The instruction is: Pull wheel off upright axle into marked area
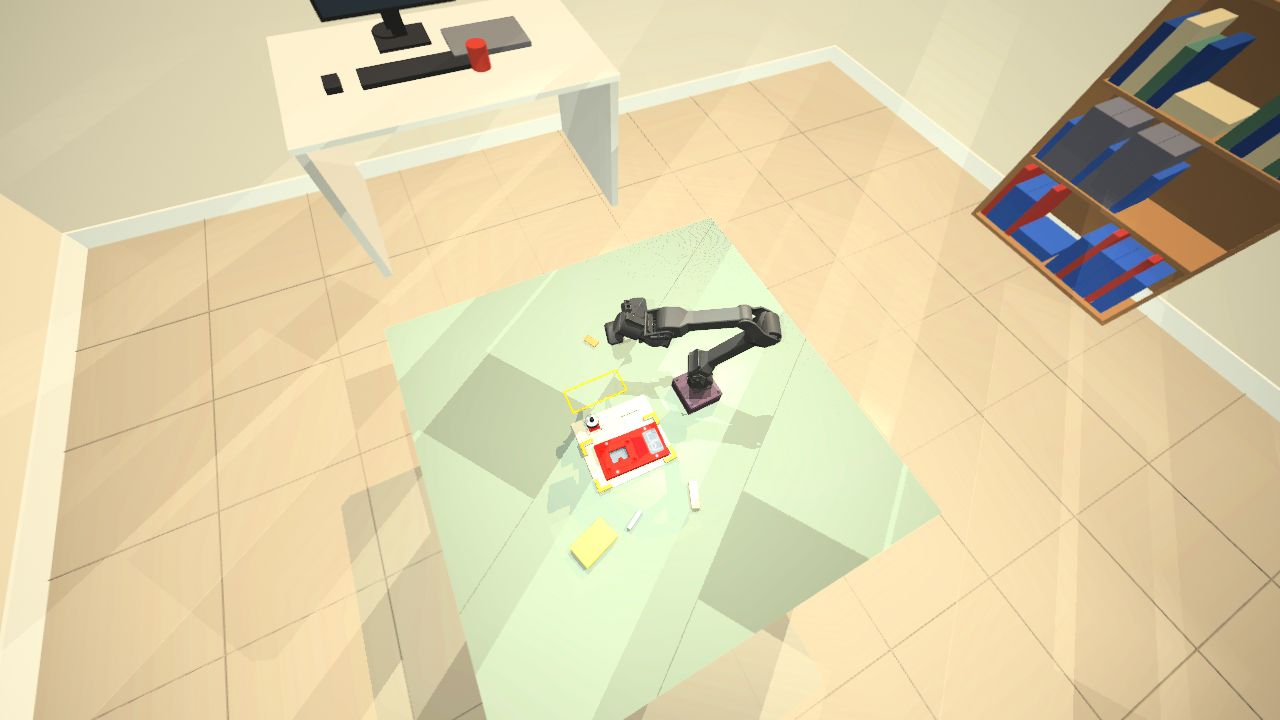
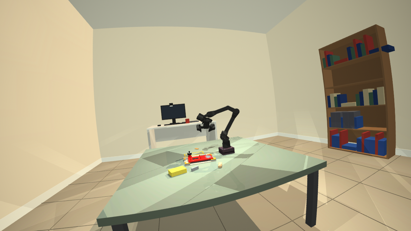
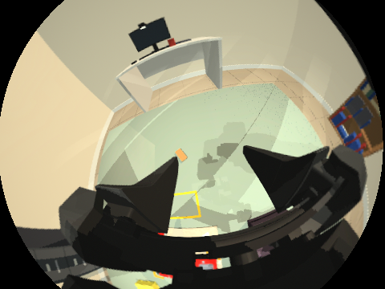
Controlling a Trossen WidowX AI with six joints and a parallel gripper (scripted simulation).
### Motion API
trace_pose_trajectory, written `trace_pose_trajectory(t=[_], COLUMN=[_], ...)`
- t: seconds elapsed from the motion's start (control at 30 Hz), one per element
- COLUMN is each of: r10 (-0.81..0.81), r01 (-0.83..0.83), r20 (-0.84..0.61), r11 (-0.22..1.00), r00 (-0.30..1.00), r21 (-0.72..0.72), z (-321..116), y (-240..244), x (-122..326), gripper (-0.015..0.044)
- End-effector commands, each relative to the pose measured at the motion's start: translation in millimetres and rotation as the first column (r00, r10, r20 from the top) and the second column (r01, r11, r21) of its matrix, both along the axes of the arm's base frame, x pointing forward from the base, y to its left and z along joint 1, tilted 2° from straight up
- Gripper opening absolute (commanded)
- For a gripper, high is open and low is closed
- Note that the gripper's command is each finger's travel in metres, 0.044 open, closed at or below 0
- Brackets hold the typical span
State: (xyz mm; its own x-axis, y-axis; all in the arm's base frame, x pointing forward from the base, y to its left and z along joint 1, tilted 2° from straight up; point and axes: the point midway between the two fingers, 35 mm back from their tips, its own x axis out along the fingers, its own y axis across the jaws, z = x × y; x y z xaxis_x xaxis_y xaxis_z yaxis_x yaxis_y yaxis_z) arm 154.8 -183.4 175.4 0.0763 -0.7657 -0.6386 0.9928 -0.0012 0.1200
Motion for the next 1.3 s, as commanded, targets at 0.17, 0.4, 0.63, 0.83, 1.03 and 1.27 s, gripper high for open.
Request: trace_pose_trajectory(t=[0.17,0.4,0.63,0.83,1.03,1.27], r10=[0.077,0.142,0.157,0.154,0.153,0.153], r01=[-0.081,-0.155,-0.143,-0.087,-0.085,-0.085], r20=[0.036,0.063,0.034,-0.018,-0.02,-0.02], r11=[0.984,0.898,0.757,0.652,0.649,0.649], r00=[0.996,0.988,0.987,0.988,0.988,0.988], r21=[0.16,0.411,0.638,0.753,0.756,0.756], z=[-4.4,-19.5,-43.5,-62.3,-64.1,-99.0], y=[18.3,63.3,125.9,172.0,175.1,175.2], x=[48.3,117.6,174.1,200.6,202.1,205.9], gripper=[0.03,0.03,0.03,0.03,0.03,0.03])
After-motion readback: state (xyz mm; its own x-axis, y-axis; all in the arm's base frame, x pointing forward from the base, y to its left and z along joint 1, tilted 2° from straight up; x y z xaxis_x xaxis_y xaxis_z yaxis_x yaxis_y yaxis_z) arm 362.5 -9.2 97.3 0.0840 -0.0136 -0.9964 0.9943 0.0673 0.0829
